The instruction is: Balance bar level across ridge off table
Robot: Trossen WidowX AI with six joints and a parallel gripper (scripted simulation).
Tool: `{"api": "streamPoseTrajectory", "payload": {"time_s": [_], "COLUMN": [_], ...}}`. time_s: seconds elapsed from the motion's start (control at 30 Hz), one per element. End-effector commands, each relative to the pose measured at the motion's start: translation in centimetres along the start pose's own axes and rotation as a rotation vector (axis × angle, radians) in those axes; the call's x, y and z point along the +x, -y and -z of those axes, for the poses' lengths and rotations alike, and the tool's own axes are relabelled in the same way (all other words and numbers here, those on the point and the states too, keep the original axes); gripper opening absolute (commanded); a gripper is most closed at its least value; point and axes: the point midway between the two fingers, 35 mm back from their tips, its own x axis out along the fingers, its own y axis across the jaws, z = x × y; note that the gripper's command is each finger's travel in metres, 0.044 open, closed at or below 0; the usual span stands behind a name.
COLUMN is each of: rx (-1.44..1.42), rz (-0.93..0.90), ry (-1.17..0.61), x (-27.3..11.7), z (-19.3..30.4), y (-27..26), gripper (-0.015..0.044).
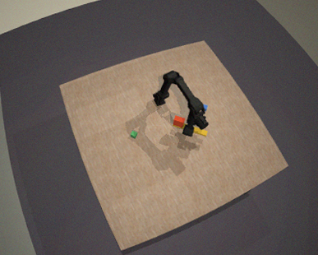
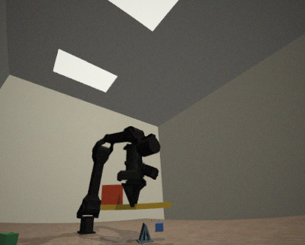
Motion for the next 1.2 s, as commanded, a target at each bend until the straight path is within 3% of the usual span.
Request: {"api": "streamPoseTrajectory", "payload": {"time_s": [0.0,0.7,1.17], "rx": [-0.061,-0.358,-0.36], "rz": [0.01,0.006,0.006], "ry": [0.006,0.009,0.01], "x": [-0.4,-0.4,1.4], "z": [-1.1,-5.6,-5.8], "y": [-0.6,-6.6,-6.8], "gripper": [0.0,0.0,0.0]}}
